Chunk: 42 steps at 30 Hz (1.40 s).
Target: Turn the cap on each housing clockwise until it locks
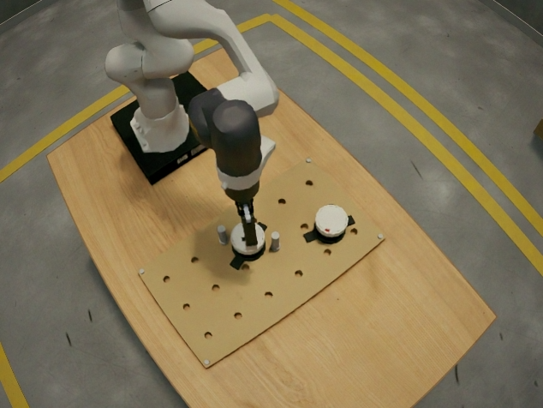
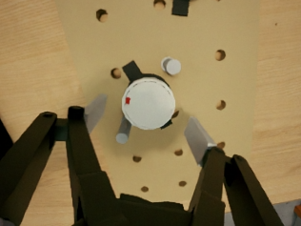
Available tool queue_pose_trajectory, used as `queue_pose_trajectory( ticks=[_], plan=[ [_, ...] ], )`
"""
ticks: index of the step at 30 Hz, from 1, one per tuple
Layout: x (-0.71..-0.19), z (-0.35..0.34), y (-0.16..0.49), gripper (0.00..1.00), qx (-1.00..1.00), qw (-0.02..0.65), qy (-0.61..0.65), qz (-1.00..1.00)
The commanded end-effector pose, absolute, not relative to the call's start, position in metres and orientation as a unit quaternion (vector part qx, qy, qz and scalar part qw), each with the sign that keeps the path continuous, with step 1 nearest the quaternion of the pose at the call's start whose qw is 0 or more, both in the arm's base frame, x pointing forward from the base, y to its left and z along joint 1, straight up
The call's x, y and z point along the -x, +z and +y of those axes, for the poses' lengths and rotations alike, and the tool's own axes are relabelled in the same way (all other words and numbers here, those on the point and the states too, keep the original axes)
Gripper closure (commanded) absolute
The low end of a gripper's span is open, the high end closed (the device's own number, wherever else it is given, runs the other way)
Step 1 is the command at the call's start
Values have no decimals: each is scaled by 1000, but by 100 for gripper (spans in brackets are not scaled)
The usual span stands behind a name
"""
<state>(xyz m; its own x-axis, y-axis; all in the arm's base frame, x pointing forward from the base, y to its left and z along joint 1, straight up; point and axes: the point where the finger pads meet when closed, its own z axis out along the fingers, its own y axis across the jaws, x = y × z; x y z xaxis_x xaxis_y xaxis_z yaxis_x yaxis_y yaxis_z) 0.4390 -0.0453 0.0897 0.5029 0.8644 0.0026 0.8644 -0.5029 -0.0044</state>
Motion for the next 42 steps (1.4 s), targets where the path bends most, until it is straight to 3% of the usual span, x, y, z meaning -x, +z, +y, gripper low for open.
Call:
queue_pose_trajectory(
  ticks=[1,42],
  plan=[
    [-440,-47,85,22,869,0,0,-496],
    [-440,-47,42,22,869,0,0,-496]
  ],
)
